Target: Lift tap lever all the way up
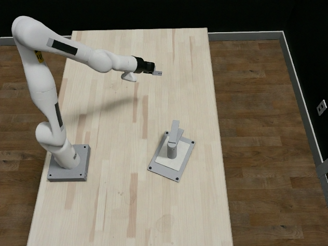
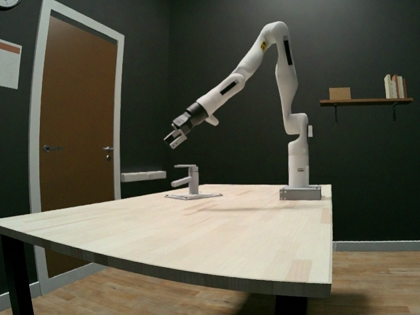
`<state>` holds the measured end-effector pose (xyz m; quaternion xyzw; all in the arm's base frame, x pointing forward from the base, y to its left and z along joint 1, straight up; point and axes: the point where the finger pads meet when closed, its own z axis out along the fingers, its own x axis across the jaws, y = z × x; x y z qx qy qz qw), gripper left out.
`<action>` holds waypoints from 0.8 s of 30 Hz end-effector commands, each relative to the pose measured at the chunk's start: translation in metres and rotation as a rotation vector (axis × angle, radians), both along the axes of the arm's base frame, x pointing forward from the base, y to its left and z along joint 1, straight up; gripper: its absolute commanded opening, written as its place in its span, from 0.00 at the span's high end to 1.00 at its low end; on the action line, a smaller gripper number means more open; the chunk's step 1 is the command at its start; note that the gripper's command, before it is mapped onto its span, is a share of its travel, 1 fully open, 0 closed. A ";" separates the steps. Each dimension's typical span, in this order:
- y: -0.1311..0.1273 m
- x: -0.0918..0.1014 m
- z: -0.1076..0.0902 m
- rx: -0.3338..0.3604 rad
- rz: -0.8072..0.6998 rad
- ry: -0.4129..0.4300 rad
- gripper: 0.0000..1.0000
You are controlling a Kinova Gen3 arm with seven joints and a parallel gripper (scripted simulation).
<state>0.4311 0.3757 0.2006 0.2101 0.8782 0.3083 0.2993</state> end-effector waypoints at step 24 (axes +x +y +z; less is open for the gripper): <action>-0.072 0.063 -0.044 -0.350 0.165 0.342 0.00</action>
